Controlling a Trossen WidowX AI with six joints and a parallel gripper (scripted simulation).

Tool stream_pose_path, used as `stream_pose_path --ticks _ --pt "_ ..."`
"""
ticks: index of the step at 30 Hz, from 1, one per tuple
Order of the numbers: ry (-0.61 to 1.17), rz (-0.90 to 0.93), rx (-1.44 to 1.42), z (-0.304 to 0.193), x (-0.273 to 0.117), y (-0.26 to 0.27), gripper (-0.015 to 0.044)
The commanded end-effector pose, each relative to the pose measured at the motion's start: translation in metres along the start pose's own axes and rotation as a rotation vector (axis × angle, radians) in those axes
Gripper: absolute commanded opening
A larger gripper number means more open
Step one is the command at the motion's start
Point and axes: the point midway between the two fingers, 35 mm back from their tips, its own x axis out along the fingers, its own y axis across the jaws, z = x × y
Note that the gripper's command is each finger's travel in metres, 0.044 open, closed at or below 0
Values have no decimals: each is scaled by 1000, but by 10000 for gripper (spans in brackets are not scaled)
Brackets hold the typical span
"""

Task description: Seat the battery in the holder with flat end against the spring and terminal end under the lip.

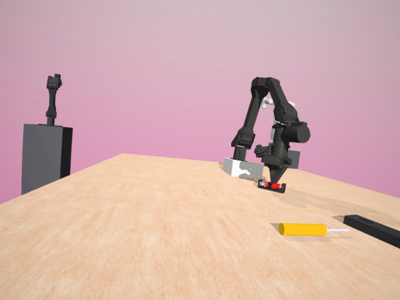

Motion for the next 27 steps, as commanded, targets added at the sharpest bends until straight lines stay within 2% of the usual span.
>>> stream_pose_path --ticks 1,7,9,27 --pt "-1 0 0 0 -6 1 225" --pt "0 1 -3 1 -65 3 382" --pt "1 1 -3 2 -72 3 435" --pt "1 1 -3 0 -72 3 440"
